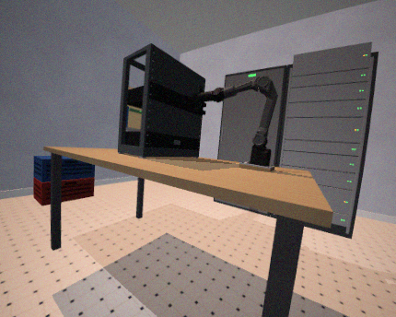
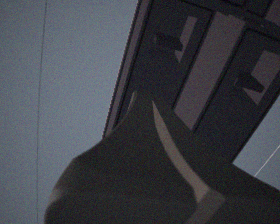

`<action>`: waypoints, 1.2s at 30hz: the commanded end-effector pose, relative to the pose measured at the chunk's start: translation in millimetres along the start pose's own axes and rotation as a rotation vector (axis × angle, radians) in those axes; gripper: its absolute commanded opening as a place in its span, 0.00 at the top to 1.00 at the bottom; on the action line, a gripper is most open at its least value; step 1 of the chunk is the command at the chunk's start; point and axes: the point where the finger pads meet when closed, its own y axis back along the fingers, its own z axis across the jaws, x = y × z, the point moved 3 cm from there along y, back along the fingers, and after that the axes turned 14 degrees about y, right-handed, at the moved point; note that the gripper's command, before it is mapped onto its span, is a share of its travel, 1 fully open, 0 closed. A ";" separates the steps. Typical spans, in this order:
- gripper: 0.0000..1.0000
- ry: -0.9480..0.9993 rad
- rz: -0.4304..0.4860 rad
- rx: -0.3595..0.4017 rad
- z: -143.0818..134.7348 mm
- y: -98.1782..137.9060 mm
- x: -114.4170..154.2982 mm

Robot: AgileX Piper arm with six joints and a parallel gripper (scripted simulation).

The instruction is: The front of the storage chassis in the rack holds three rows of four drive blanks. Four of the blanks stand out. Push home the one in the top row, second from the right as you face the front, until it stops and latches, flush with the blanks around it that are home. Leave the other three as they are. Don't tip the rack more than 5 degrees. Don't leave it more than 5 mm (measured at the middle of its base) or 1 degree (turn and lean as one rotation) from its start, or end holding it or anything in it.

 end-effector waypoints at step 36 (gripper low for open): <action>1.00 0.001 0.003 0.010 -7.3 -8.5 2.2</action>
